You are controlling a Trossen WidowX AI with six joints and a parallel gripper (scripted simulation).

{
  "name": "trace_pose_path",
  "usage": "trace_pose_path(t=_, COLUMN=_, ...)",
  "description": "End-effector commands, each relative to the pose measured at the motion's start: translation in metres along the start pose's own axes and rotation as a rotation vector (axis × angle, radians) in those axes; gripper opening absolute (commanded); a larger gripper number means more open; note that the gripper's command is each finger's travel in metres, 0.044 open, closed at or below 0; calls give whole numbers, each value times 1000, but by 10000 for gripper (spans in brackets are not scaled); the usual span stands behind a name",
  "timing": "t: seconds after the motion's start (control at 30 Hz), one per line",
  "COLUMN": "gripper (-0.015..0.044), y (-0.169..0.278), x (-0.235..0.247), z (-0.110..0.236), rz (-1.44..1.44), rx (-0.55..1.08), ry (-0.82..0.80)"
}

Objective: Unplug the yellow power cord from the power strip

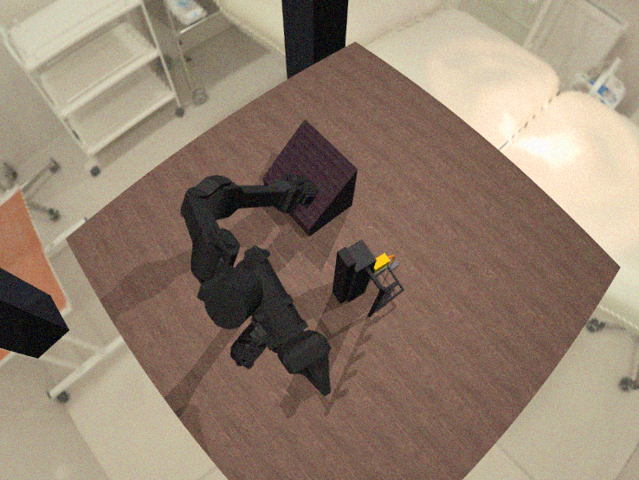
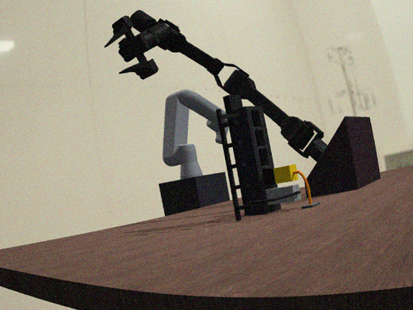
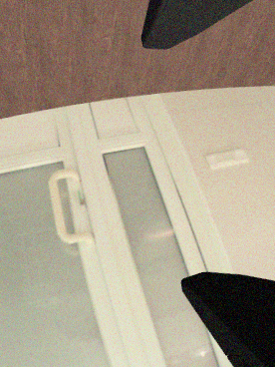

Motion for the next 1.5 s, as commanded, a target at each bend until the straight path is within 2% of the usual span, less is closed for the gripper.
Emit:
trace_pose_path(t=0.0, gripper=374, y=1, x=0, z=-1, rz=6, rx=2, ry=2)
trace_pose_path(t=0.1, gripper=295, y=18, x=-1, z=-11, rz=102, rx=37, ry=26)
trace_pose_path(t=0.27, gripper=164, y=81, x=-12, z=-42, rz=466, rx=178, ry=99)
trace_pose_path(t=0.6, gripper=160, y=216, x=-66, z=-78, rz=1285, rx=585, ry=146)
trace_pose_path(t=0.97, gripper=160, y=340, x=-172, z=-73, rz=2193, rx=1148, ry=51)
trace_pose_path(t=1.13, gripper=160, y=370, x=-232, z=-57, rz=2559, rx=1506, ry=-53)
trace_pose_path(t=1.2, gripper=160, y=374, x=-246, z=-52, rz=2635, rx=1602, ry=-89)
trace_pose_path(t=1.47, gripper=160, y=374, x=-248, z=-52, rz=2644, rx=1614, ry=-94)
Point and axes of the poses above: the point midway between the two fingers, 35 mm back from their tips, its own z axis back along the fingers, its own x axis across the jaws, y = z × x, the point moved 10 cm from there along z, back along the fingers, and after that the axes turned 2 degrees about z, right-handed, at the moved point
